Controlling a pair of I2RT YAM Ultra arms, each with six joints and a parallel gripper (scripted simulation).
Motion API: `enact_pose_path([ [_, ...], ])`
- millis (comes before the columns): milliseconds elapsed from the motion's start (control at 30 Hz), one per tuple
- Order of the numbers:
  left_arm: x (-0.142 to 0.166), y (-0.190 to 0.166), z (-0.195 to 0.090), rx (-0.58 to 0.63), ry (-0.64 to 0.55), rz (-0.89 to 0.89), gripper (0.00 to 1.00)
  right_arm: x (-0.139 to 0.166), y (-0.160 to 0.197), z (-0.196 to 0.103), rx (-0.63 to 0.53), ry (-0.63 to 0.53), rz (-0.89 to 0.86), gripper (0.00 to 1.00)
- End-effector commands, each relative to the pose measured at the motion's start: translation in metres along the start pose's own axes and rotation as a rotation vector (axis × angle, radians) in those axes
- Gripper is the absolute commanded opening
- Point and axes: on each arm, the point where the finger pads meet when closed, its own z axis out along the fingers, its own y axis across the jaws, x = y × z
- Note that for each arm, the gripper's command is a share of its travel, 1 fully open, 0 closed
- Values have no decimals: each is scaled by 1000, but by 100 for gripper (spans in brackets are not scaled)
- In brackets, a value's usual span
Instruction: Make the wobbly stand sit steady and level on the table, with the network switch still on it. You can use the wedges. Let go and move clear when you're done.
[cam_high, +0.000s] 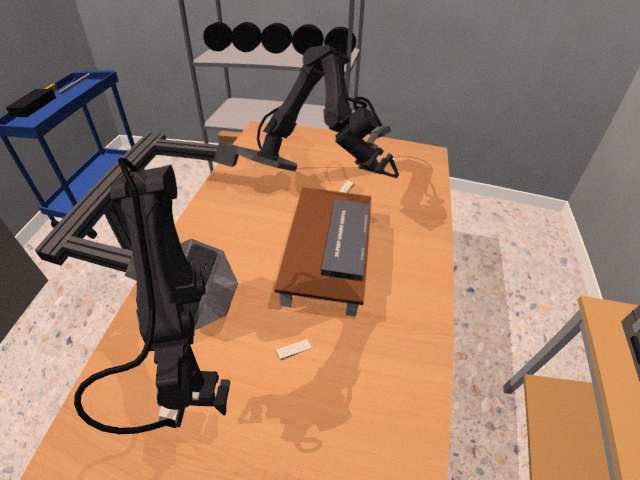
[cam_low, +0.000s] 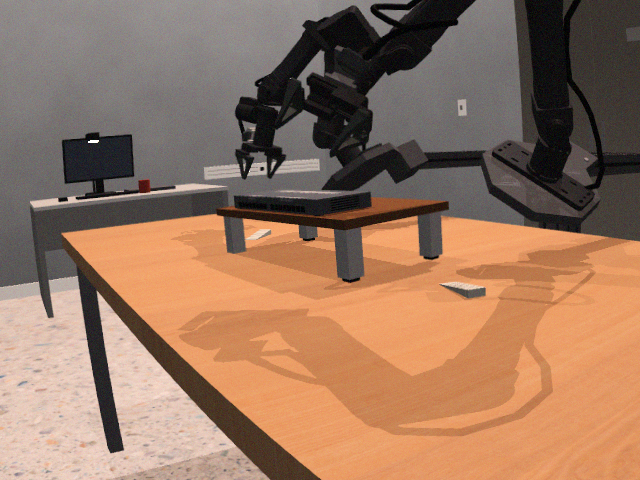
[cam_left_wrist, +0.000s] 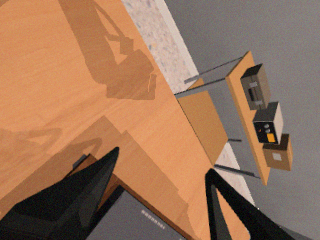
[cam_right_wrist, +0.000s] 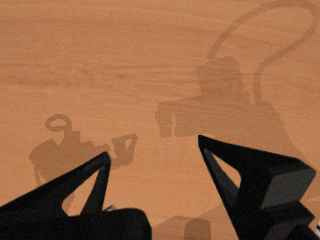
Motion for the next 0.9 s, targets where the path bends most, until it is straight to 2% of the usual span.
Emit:
enact_pose_path([
  [0, -3, -3, -2, 8, -5, -9, 100, -3, 1, -2, -2, -10, 0, 100],
  [533, -3, -3, -2, 8, -5, -9, 100, -3, 1, -2, -2, -10, 0, 100],
  [567, -9, -9, -7, 22, -15, -16, 100, -11, 2, -6, -6, -38, 0, 100],
  [600, -9, -9, -7, 22, -15, -16, 100, -11, 2, -6, -6, -38, 0, 43],
  [867, -9, -9, -7, 22, -15, -16, 100, -11, 2, -6, -6, -38, 0, 43],
])
